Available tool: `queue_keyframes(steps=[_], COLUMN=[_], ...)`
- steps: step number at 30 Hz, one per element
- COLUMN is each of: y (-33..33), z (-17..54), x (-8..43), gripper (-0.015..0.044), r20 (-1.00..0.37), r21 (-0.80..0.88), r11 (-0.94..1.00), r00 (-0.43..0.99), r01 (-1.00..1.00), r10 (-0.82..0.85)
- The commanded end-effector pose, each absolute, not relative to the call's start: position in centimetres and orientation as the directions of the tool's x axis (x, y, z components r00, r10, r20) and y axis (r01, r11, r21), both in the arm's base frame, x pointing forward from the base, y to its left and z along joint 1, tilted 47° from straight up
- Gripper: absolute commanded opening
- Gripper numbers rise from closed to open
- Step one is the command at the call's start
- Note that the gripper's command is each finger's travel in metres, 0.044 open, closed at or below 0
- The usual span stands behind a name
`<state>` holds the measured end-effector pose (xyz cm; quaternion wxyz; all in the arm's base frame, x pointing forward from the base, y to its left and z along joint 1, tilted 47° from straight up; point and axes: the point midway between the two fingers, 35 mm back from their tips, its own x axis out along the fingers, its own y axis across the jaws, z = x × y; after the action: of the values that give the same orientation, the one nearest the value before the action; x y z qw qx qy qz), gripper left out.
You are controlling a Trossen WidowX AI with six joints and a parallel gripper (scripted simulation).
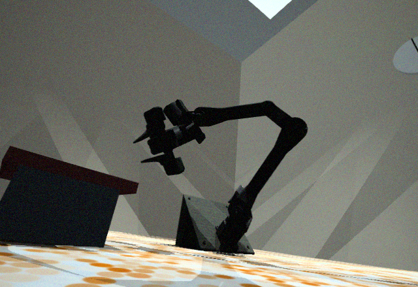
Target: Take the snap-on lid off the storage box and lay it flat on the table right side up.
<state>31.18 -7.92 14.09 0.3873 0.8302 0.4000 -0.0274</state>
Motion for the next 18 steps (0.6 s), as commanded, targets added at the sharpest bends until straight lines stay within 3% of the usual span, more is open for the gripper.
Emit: queue_keyframes(steps=[1, 18], y=[-7.9, -3.6], z=[14.1, 10.1], x=[31.1, 30.6], gripper=[0.0235, 0.0235], r20=[-0.350, -0.343], r21=[0.615, 0.608], r11=[-0.388, -0.398], r00=[0.679, 0.679], r01=[0.687, 0.687], r10=[0.646, 0.648])
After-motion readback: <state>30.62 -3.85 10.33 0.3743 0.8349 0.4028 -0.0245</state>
